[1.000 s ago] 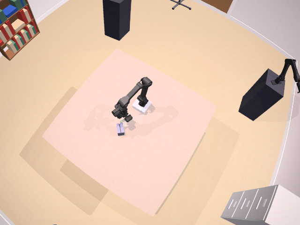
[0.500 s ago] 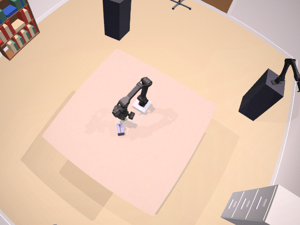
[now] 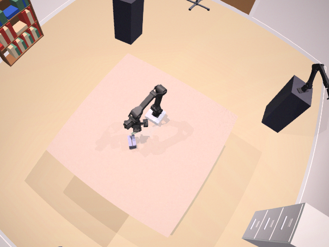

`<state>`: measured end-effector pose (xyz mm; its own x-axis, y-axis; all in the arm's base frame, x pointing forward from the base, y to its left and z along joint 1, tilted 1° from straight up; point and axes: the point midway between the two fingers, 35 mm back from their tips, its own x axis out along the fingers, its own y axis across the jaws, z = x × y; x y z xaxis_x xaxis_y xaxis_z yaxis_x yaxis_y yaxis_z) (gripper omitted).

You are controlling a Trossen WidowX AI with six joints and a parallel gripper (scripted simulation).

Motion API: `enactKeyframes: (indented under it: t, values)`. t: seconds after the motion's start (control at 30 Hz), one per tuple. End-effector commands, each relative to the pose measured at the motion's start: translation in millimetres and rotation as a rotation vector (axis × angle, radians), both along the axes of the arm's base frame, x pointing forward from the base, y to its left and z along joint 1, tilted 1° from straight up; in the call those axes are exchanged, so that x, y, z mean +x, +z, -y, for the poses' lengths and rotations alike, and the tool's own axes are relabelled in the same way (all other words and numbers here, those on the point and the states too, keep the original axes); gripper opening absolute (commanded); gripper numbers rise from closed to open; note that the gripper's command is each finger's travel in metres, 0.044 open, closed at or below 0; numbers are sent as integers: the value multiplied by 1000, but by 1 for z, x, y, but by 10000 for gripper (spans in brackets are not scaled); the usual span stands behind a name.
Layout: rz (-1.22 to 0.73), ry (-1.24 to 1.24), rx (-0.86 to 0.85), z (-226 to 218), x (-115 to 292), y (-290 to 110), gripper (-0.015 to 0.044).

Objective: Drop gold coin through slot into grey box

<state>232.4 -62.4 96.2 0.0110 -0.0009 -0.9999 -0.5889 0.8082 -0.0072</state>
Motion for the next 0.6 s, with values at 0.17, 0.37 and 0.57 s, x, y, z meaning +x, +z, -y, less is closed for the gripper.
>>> enactKeyframes:
  t: [0.17,0.37,0.57]
  values:
    - [-2,82,1,-1,0,0,0]
    - [-2,85,0,-3,13,2,0]
    - [0,85,-1,-5,28,3,0]
